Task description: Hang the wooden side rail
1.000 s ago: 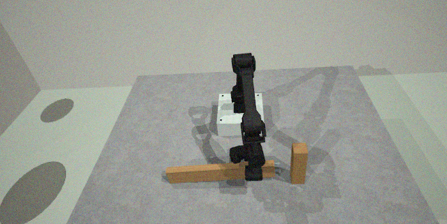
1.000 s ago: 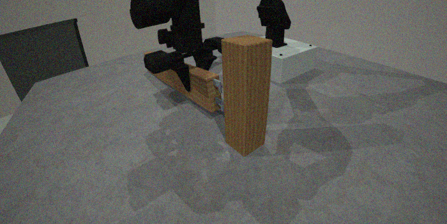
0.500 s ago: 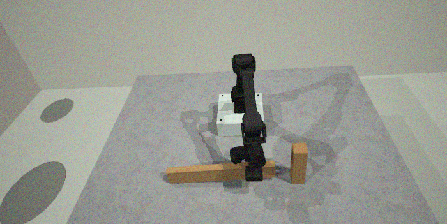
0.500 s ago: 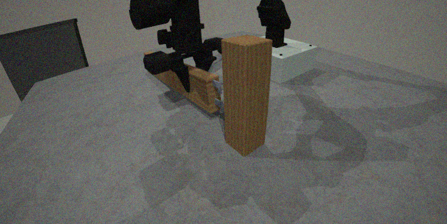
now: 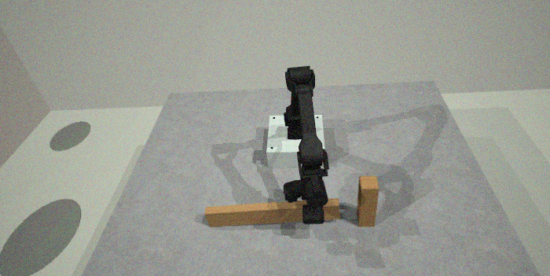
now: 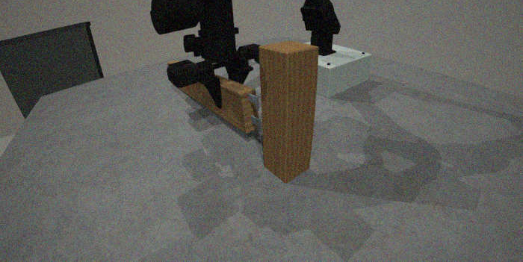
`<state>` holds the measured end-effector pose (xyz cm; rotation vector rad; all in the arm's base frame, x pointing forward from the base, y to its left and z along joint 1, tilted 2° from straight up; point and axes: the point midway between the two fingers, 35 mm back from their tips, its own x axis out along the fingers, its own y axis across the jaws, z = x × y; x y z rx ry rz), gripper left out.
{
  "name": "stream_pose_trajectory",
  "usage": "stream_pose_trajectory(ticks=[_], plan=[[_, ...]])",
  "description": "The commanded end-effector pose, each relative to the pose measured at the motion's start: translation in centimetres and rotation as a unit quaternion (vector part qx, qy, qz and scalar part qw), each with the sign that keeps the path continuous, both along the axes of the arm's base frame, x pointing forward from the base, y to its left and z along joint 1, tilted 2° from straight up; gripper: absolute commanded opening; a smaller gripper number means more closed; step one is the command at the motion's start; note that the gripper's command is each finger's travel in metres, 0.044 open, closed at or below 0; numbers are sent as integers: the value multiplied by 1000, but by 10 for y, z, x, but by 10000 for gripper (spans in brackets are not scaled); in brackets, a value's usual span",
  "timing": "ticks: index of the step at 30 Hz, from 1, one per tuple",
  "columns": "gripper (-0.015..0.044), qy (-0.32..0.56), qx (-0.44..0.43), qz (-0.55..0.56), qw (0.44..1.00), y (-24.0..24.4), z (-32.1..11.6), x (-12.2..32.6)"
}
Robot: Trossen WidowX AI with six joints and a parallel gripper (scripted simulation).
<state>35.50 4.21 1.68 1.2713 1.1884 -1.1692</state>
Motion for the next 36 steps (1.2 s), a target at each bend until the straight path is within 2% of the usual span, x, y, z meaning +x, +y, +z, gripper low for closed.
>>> stream_pose_trajectory(ticks=[1,36], plan=[[0,-4,0,1,1000,2,2,3],[0,-4,1,1,1000,6,2,1]])
